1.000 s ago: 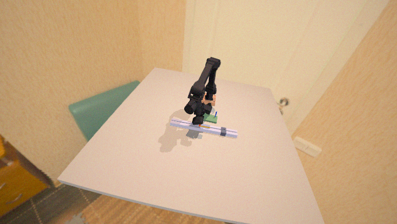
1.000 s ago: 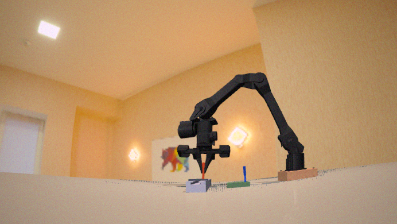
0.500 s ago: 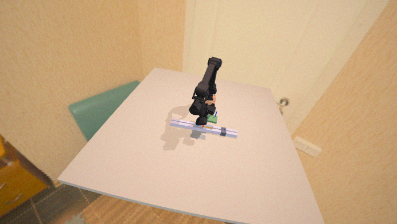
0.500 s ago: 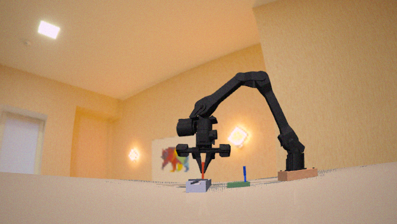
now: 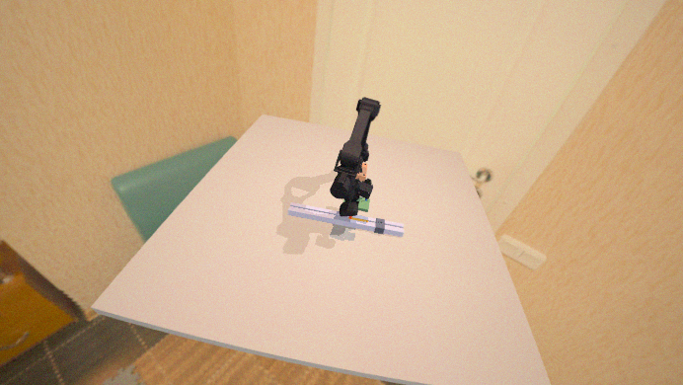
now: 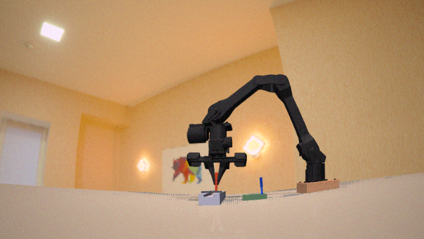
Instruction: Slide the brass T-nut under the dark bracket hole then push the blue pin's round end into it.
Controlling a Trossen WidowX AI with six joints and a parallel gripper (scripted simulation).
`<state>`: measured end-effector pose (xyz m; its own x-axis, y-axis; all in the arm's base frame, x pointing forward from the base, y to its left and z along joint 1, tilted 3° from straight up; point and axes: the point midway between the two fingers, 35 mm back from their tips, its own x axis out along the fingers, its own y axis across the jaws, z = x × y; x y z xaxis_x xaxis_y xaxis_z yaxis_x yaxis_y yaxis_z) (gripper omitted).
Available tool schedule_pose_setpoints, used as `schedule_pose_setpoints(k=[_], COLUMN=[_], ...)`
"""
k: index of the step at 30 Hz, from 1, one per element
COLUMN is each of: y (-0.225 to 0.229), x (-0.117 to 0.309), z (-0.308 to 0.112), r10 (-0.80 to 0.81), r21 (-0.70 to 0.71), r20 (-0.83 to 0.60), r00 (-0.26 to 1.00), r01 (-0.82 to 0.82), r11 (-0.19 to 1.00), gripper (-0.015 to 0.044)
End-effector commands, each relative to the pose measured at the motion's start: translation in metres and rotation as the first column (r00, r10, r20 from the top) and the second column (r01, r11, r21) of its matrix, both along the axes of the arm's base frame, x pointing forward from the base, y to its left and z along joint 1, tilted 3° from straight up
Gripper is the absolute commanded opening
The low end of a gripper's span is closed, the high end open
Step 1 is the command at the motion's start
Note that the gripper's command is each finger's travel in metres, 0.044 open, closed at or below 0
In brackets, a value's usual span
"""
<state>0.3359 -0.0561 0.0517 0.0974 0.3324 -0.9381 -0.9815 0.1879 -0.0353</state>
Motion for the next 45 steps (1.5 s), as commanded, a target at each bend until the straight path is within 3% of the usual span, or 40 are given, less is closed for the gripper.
schedule_pose_setpoints(k=[1,45], y=[0.008,0.056], x=[0.001,0.01], z=[0.001,0.003], r10=[0.0,0.0], r21=[0.005,0.008], r20=[0.002,0.003], r00=[1.0,1.0], r01=[0.0,0.0], r11=[1.0,1.0], gripper=[-0.015,-0.015])
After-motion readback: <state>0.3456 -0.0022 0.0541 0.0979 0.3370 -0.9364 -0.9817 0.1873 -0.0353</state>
